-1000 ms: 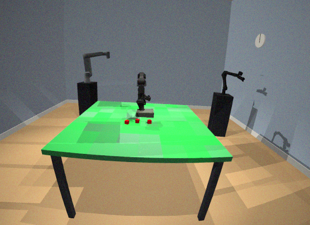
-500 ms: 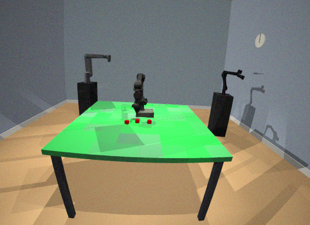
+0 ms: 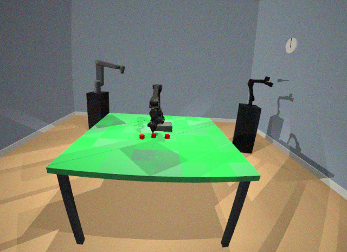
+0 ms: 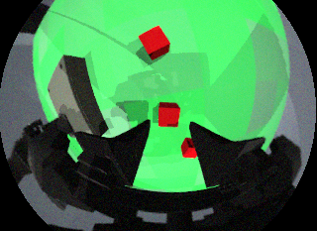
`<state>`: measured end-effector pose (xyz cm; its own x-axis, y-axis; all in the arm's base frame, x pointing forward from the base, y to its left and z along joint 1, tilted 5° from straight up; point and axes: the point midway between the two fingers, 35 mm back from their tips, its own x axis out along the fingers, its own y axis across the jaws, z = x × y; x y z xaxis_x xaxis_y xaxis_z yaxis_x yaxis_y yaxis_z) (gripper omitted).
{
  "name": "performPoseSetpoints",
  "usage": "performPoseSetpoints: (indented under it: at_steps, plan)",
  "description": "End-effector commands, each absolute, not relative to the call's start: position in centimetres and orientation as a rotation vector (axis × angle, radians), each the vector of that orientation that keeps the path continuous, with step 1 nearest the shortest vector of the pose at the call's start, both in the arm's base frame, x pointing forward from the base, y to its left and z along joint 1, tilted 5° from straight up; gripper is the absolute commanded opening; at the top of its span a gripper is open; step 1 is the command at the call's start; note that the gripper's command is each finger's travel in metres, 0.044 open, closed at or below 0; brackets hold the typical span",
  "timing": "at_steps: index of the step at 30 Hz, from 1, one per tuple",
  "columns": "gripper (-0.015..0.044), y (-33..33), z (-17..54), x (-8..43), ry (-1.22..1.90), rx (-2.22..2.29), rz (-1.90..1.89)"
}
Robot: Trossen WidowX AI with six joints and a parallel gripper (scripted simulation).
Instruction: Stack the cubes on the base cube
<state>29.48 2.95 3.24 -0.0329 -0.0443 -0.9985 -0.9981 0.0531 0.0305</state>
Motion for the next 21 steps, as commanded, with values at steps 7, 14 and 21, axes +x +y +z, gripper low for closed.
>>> performPoseSetpoints:
  at_steps: [7,14,21]
  plan:
    - [0.0265,2.8,1.7,29.4,1.294,-1.193,1.173]
    - [0.0265,2.7,0.6,29.3,1.294,-1.193,1.173]
    - [0.0265,2.7,-0.3,29.3,1.294,-1.193,1.173]
